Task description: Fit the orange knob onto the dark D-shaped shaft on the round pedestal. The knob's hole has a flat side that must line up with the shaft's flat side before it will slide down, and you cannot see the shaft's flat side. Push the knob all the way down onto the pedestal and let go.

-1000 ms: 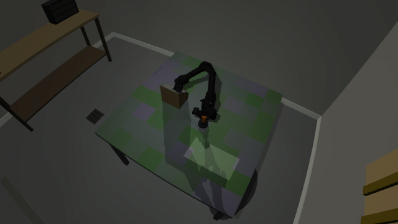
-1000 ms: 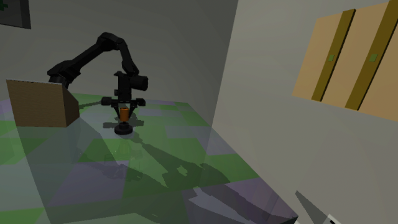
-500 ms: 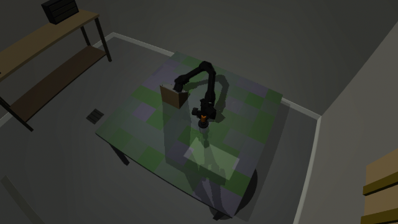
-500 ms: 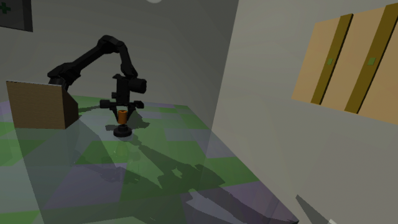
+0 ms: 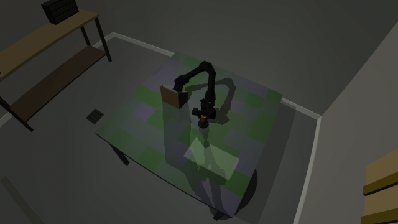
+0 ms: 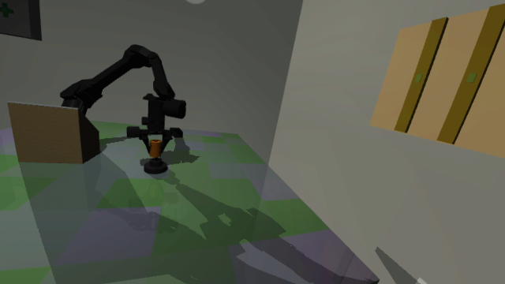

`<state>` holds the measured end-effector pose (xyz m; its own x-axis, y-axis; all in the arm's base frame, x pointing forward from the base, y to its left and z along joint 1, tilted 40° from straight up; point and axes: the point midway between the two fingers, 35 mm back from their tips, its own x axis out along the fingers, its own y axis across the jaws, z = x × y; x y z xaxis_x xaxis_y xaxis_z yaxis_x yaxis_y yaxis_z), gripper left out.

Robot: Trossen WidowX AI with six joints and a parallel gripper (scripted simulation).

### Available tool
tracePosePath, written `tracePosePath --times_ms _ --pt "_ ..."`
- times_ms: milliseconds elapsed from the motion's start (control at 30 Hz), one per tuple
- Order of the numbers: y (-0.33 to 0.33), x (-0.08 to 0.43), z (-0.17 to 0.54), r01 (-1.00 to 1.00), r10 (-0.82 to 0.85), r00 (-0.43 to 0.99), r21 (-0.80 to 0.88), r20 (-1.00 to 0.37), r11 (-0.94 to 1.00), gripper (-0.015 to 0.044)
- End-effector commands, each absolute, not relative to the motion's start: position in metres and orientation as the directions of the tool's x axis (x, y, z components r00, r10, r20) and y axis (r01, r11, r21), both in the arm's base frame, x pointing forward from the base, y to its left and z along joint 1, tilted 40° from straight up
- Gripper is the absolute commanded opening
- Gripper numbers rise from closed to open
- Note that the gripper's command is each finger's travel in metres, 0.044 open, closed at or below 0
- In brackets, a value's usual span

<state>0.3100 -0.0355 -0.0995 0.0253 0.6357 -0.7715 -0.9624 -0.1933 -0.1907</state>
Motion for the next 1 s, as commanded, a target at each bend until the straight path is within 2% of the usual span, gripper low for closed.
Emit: tracePosePath --times_ms 0,167,367,967 --pt "-0.0374 0.3117 -0.0978 -0.961 0.637 0.027 -0.196 -0.771 -0.196 0.0000" --pt "-0.0387 0.3124 -0.0960 -0.953 0.637 0.027 -0.212 -0.771 -0.216 0.0000" --pt "-0.0393 0.3155 -0.0965 -0.882 0.637 0.027 -0.318 -0.771 -0.347 0.0000" --pt "-0.0371 0.3185 -0.1004 -0.882 0.637 0.027 -0.318 -0.771 -0.347 0.0000"
